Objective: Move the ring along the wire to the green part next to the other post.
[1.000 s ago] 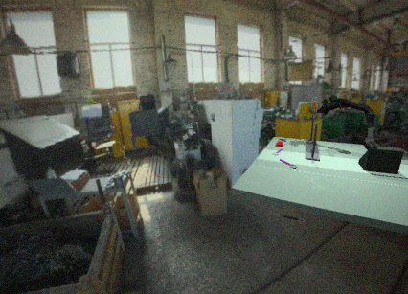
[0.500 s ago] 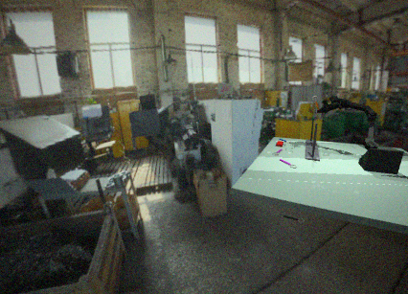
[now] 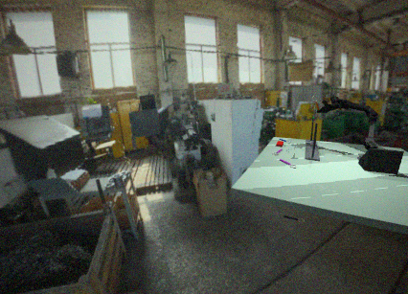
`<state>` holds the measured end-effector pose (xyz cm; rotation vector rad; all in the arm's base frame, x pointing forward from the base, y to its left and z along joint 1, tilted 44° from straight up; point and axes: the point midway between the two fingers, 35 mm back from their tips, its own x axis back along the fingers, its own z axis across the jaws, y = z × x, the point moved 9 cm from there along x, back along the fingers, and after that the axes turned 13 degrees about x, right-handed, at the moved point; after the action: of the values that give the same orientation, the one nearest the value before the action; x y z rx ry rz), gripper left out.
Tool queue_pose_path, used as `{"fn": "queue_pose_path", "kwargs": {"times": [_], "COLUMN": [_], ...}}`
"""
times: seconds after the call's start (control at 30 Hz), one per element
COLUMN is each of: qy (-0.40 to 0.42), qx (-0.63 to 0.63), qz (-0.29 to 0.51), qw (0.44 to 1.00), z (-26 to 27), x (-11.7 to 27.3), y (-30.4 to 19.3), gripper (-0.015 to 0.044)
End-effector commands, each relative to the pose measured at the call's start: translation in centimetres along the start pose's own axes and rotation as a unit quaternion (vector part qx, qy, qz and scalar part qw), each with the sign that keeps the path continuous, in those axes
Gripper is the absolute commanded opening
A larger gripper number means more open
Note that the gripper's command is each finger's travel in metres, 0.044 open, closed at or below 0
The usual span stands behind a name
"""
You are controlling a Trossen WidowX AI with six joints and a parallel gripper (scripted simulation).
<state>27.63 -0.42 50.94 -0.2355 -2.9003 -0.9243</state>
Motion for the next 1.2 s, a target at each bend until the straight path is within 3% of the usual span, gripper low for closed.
{"fn": "queue_pose_path", "kwargs": {"times": [0.0,1.17], "qy": [-0.014,-0.09], "qx": [0.021,0.223], "qz": [-0.004,-0.013], "qw": [1.0,0.971], "z": [-0.24,-0.55], "x": [0.46,0.26], "y": [0.02,-0.5], "gripper": [-0.015,-0.015]}}
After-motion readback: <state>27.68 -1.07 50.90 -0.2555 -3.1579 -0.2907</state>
